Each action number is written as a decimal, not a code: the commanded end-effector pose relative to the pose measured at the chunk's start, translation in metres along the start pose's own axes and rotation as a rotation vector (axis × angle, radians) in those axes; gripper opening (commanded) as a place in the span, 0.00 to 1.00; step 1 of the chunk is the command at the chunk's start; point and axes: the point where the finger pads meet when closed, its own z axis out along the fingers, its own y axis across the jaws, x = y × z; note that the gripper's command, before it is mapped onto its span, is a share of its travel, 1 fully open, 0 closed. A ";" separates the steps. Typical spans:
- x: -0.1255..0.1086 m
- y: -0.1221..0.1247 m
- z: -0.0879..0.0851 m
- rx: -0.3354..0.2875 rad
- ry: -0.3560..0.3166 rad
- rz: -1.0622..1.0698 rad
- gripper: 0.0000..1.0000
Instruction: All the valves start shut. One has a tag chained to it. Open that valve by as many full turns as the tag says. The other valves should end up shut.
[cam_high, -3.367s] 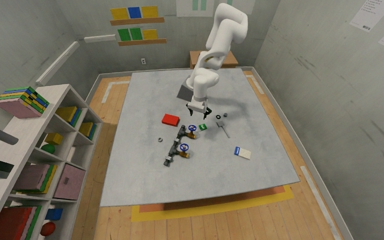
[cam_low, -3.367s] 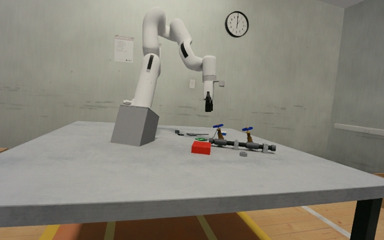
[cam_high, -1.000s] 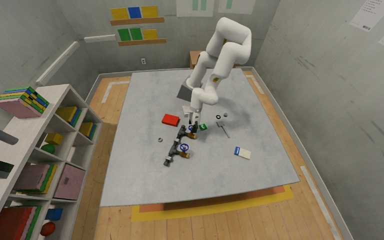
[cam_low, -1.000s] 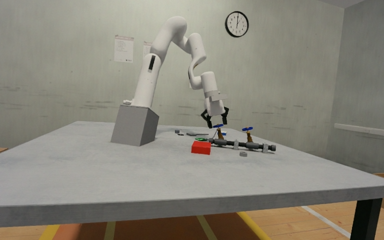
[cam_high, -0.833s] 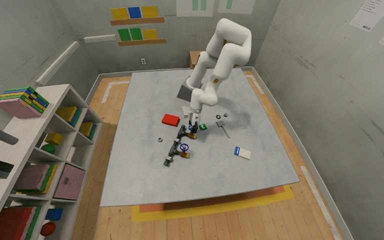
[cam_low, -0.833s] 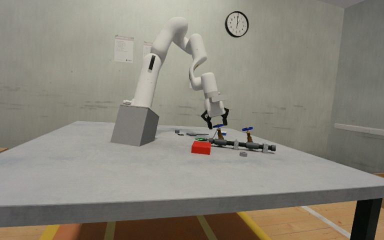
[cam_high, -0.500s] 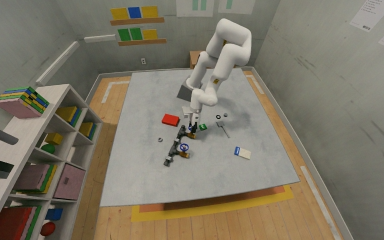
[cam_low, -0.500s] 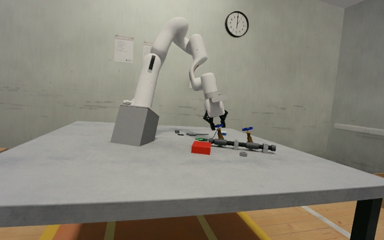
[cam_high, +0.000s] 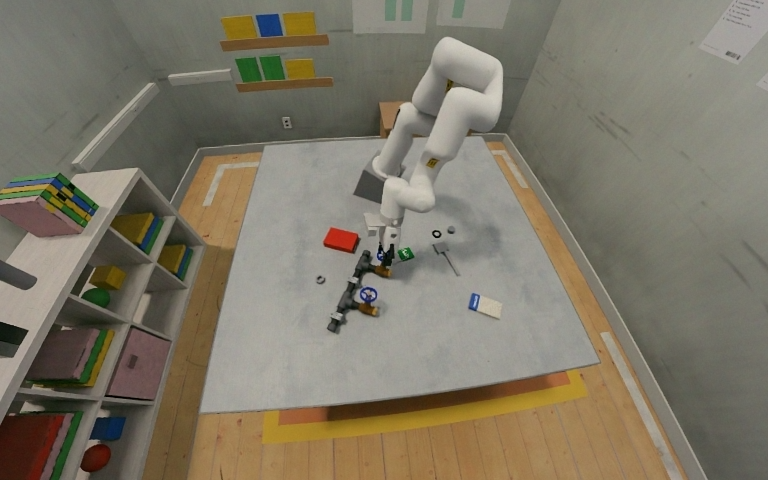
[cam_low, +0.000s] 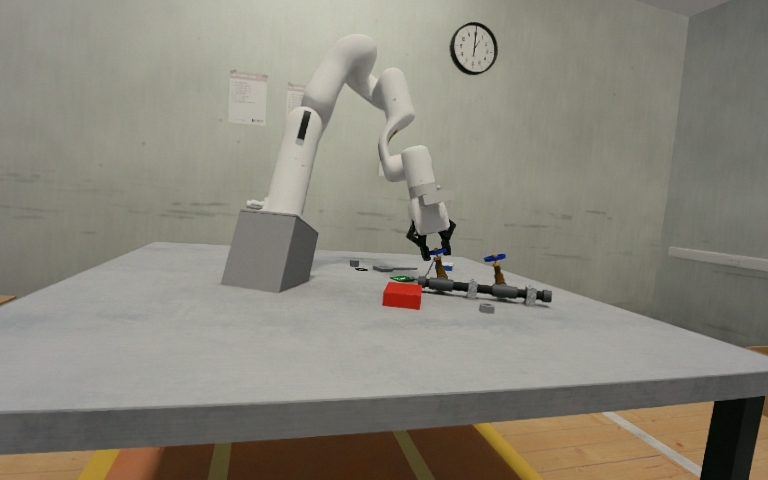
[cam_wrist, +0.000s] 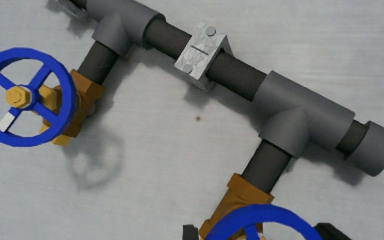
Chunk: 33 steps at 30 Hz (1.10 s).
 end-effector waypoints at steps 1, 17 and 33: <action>0.000 -0.001 0.000 0.002 0.000 0.000 0.00; 0.000 -0.001 0.000 0.002 0.001 -0.116 0.00; 0.000 -0.001 0.000 0.002 0.001 -0.678 0.00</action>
